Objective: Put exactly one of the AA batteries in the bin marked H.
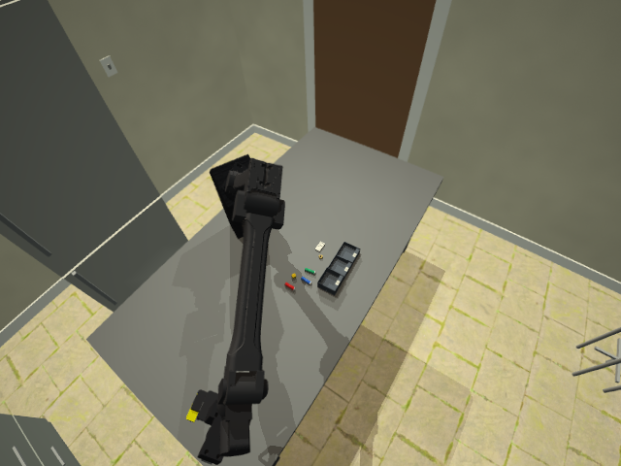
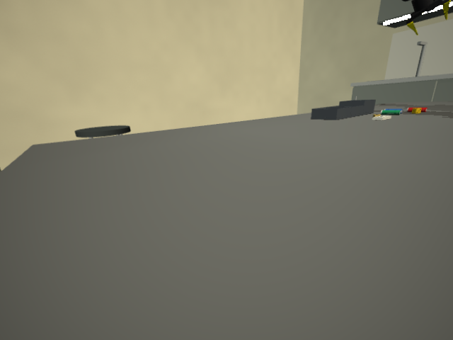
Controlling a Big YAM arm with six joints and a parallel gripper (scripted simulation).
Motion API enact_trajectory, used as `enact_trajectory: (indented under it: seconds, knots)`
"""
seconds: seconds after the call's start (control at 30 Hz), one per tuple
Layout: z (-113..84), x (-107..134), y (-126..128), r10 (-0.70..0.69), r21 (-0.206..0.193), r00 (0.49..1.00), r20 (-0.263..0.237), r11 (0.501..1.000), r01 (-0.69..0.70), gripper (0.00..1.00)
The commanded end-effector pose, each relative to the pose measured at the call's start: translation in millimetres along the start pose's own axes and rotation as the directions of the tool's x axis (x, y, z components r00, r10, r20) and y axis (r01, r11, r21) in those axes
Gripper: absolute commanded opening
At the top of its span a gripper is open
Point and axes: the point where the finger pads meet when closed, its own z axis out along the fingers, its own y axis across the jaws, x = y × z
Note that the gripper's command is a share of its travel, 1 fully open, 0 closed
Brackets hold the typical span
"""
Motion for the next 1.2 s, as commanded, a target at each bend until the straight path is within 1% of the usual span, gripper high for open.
enact_trajectory:
  seconds: [0.0, 0.53, 0.57, 1.17]
  knots:
    - [-7.4, -5.1, -0.8, 0.003, -0.003, 1.000, 0.014, 1.000, -0.003, 1.00]
    - [-7.4, -5.1, -0.8, 0.003, -0.003, 1.000, 0.014, 1.000, -0.003, 1.00]
    - [-0.2, -0.2, -0.2, 0.000, 0.000, 1.000, 0.000, 1.000, 0.000, 0.09]
    - [-0.2, -0.2, -0.2, 0.000, 0.000, 1.000, 0.000, 1.000, 0.000, 0.09]
